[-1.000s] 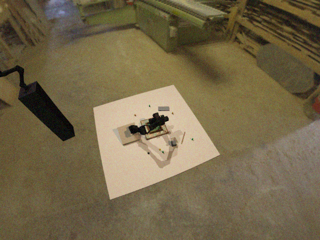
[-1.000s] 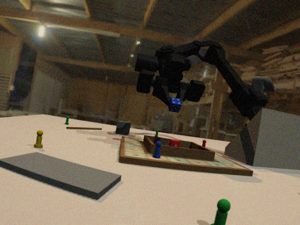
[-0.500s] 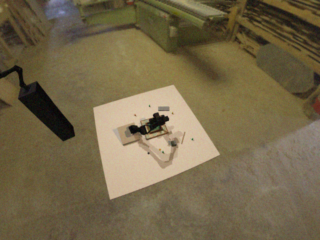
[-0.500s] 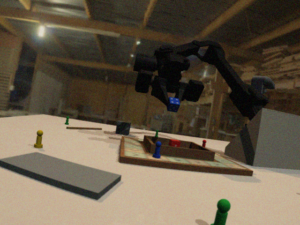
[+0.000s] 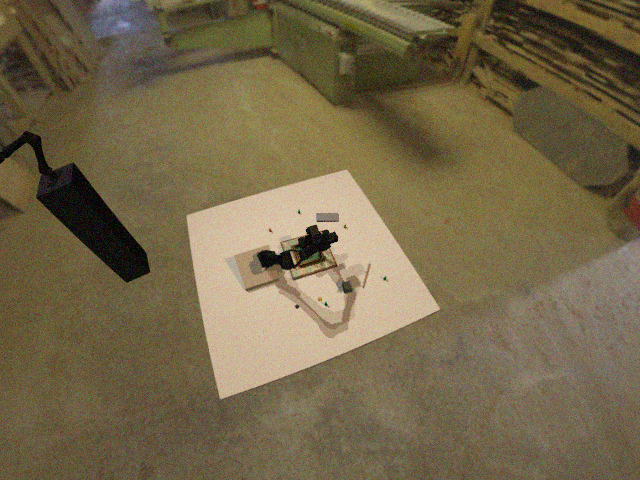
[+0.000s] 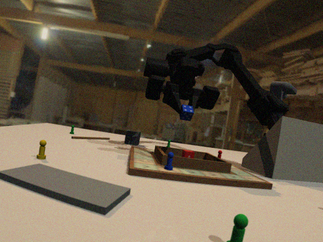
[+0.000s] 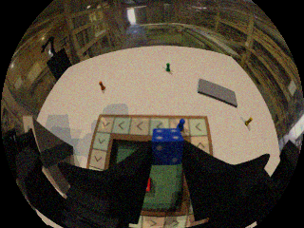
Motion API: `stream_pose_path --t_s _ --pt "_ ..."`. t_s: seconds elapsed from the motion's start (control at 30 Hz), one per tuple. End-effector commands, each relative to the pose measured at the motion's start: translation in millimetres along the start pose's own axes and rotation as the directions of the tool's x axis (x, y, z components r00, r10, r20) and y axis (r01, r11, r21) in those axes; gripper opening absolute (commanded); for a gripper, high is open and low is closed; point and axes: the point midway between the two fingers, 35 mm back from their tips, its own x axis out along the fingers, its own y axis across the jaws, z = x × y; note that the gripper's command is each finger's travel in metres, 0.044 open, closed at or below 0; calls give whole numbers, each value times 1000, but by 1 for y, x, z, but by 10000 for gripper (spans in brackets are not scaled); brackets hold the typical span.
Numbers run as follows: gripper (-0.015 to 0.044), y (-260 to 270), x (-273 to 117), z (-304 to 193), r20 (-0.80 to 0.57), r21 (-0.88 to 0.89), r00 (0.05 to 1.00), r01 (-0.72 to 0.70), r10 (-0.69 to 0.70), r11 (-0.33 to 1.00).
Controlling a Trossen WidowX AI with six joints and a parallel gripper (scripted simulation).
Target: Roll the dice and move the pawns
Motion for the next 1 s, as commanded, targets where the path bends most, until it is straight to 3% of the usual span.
stream_pose_path --t_s 0.0,0.13,0.3,0.37,0.43,0.57,0.63,0.8,0.83,0.87,0.97 --pt "210 0 0 0 0 0 1000 0 0 1000" --pt "315 2 -25 28 7 -6 1000 1 -1 1000" --pt "440 3 -27 30 7 -7 1000 1 -1 1000" --pt "440 4 -19 27 -60 6 998 -22 22 1000" --pt "440 6 -2 20 -249 37 966 -61 68 997" --pt "440 3 21 9 -633 33 772 -34 47 999" --pt "440 -1 25 9 -734 -1 680 -2 0 1000" --pt "440 -1 26 9 -745 -7 667 3 -7 1000" --pt "440 6 28 9 -683 13 730 -42 39 999" --pt "440 6 28 9 -683 13 730 -42 39 999" --pt "361 14 20 2 -687 120 726 65 36 991"
